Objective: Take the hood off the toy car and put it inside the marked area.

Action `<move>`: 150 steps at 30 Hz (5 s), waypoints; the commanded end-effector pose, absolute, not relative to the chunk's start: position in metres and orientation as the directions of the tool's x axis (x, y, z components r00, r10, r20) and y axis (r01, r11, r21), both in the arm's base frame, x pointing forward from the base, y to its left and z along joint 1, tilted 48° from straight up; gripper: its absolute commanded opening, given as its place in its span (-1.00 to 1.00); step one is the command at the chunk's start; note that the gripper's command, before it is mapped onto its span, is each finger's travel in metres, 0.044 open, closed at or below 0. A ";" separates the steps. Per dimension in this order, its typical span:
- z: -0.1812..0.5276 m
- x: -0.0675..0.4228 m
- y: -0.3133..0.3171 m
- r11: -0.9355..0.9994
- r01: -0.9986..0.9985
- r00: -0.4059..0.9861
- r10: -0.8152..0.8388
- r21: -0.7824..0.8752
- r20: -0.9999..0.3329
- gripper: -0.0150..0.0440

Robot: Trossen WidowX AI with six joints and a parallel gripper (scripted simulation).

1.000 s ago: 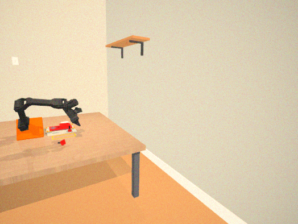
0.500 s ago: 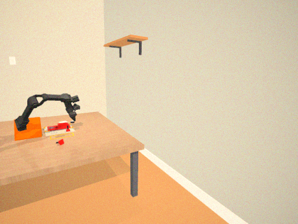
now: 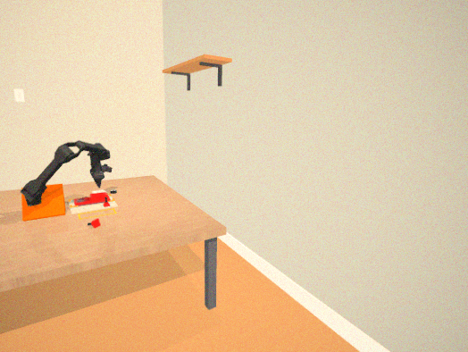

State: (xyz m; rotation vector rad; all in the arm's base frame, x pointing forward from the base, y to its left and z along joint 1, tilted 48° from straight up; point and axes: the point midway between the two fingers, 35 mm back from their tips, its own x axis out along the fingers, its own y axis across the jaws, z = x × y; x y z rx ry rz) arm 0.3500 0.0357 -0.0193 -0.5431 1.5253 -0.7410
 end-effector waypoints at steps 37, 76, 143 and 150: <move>-0.042 0.345 0.018 0.664 0.116 -0.115 -0.730 -0.739 -0.674 1.00; -0.062 0.341 -0.001 0.662 0.116 -0.115 -0.731 -0.740 -0.672 1.00; -0.067 0.341 -0.006 0.666 0.120 -0.115 -0.727 -0.736 -0.676 -0.49; -0.064 0.341 -0.002 0.666 0.120 -0.115 -0.727 -0.736 -0.677 -0.49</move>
